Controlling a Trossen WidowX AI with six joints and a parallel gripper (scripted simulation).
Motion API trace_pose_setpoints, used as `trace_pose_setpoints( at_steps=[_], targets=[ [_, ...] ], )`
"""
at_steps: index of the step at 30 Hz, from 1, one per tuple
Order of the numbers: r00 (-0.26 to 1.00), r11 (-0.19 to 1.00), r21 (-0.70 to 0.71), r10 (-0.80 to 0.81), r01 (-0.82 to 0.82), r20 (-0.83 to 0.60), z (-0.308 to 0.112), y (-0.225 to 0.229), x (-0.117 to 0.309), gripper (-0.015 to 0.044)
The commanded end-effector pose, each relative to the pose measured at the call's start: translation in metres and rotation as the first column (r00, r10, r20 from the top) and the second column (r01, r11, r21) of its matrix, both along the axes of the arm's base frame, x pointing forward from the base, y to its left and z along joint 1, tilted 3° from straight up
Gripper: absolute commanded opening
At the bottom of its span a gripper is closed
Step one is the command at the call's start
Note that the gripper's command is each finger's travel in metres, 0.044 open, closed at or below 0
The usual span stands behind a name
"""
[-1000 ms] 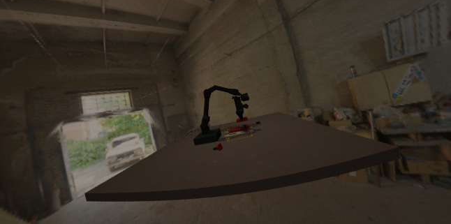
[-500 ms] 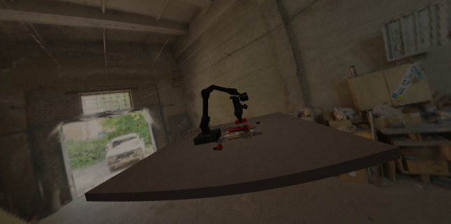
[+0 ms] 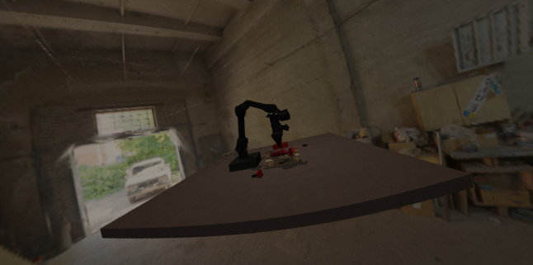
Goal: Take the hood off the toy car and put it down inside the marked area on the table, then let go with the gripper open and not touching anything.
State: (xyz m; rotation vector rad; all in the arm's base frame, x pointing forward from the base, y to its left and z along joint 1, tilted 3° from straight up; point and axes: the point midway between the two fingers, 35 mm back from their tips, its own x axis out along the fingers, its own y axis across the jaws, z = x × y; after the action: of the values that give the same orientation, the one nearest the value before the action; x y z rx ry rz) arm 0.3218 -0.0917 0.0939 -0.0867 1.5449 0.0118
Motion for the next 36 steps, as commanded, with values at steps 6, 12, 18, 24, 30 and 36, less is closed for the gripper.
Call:
trace_pose_setpoints(
  at_steps=[6,12,18,24,30,36],
  targets=[
    [1.000,1.000,-0.003,0.008,-0.008,-0.004,-0.002,-0.006,-0.004,0.0000],
    [1.000,1.000,-0.003,0.008,-0.008,-0.004,-0.007,-0.007,-0.004,0.0000],
    [1.000,1.000,-0.003,0.008,-0.008,-0.004,-0.012,-0.007,-0.003,0.0000],
    [1.000,1.000,-0.003,0.008,-0.008,-0.004,-0.018,-0.008,-0.003,0.0000],
    [1.000,1.000,-0.003,0.008,-0.008,-0.004,-0.023,-0.008,-0.002,0.0000],
    [1.000,1.000,-0.003,0.008,-0.008,-0.004,-0.028,-0.008,-0.002,0.0000]
  ],
)
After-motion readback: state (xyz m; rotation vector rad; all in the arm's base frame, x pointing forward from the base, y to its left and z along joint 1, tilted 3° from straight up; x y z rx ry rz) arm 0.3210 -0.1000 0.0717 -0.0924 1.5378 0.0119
